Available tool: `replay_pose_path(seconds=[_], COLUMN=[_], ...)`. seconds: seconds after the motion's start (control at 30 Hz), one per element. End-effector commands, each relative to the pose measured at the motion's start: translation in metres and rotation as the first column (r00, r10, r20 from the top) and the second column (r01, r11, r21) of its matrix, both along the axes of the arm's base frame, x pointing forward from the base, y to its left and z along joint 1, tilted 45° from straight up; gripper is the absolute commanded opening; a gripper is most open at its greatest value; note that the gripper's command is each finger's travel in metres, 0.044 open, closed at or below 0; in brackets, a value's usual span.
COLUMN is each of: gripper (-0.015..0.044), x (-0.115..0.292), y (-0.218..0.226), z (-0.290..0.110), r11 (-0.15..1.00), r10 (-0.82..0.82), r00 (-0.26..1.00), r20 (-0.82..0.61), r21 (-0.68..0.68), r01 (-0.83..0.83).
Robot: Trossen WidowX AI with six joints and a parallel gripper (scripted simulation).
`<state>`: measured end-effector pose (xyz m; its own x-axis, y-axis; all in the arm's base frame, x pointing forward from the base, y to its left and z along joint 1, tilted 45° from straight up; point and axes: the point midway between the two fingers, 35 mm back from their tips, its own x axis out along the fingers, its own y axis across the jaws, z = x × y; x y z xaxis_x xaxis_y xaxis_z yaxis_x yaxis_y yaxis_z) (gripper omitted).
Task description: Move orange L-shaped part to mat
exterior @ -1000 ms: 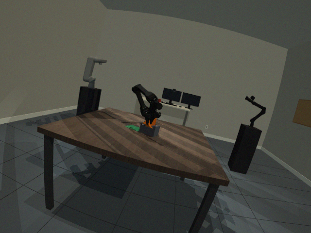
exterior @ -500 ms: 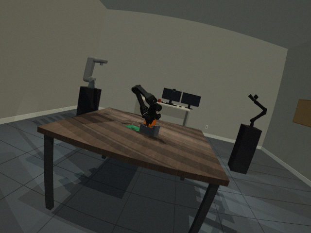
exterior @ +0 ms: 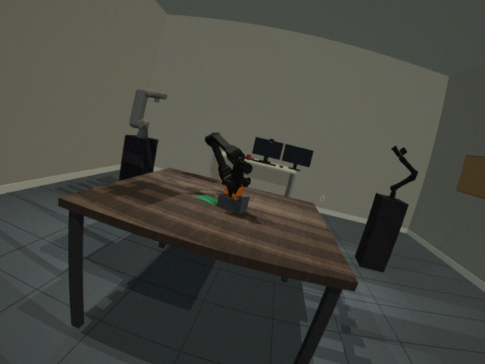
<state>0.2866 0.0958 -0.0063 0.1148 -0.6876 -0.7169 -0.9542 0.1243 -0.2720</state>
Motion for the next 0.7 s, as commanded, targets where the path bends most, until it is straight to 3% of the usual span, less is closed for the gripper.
replay_pose_path(seconds=[0.0,0.67], gripper=[0.0000,0.0000], x=[0.000,-0.003], y=[0.000,0.018], z=[0.000,0.020], r11=[1.000,1.000], r10=[-0.001,0.002], r00=[1.000,1.000], r20=[0.000,-0.003], r21=[0.000,-0.005], r01=[0.001,-0.002])
